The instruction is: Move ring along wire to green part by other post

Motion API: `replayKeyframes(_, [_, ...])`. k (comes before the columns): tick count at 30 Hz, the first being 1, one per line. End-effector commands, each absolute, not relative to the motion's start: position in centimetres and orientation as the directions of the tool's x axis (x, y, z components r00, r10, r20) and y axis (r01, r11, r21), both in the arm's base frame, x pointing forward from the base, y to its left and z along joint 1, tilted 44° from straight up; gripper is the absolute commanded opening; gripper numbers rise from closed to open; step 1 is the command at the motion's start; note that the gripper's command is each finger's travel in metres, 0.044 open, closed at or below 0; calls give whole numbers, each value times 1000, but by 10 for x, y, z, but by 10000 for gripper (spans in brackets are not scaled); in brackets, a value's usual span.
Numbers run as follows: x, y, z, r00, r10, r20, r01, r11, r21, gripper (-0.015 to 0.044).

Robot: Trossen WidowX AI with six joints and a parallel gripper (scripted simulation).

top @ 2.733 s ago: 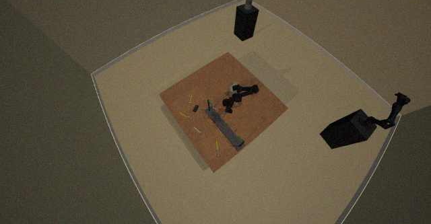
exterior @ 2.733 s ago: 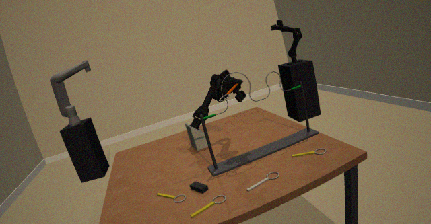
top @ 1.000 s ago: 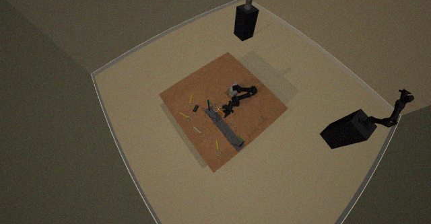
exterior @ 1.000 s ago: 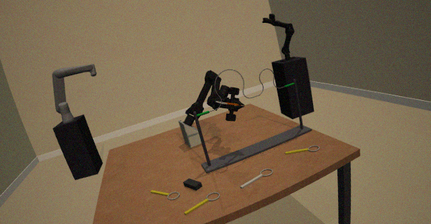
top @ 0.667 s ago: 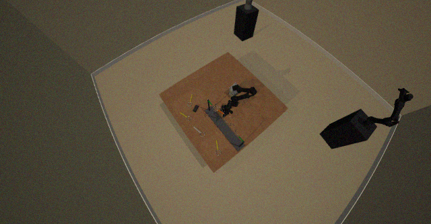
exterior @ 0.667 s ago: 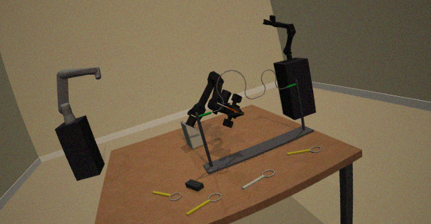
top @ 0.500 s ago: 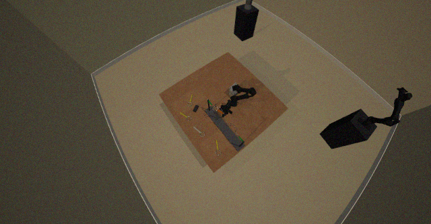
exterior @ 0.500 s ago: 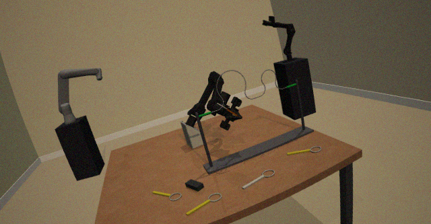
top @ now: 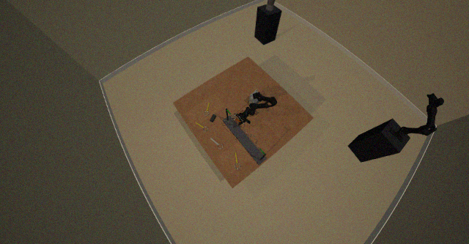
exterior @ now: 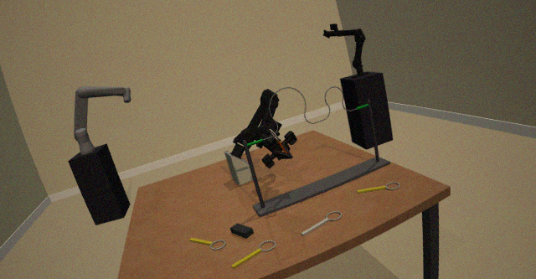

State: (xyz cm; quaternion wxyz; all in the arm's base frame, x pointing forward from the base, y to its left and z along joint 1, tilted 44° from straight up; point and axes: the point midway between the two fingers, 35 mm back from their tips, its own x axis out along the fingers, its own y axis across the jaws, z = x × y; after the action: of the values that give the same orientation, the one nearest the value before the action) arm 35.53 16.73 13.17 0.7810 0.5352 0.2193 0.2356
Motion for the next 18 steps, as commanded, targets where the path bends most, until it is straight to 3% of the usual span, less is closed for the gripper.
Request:
replayKeyframes(1, [356,161,117,791,598,-130,-140,385,912,-150])
replayKeyframes(18, [359,136,82,791,569,-225,-189,577,794,-150])
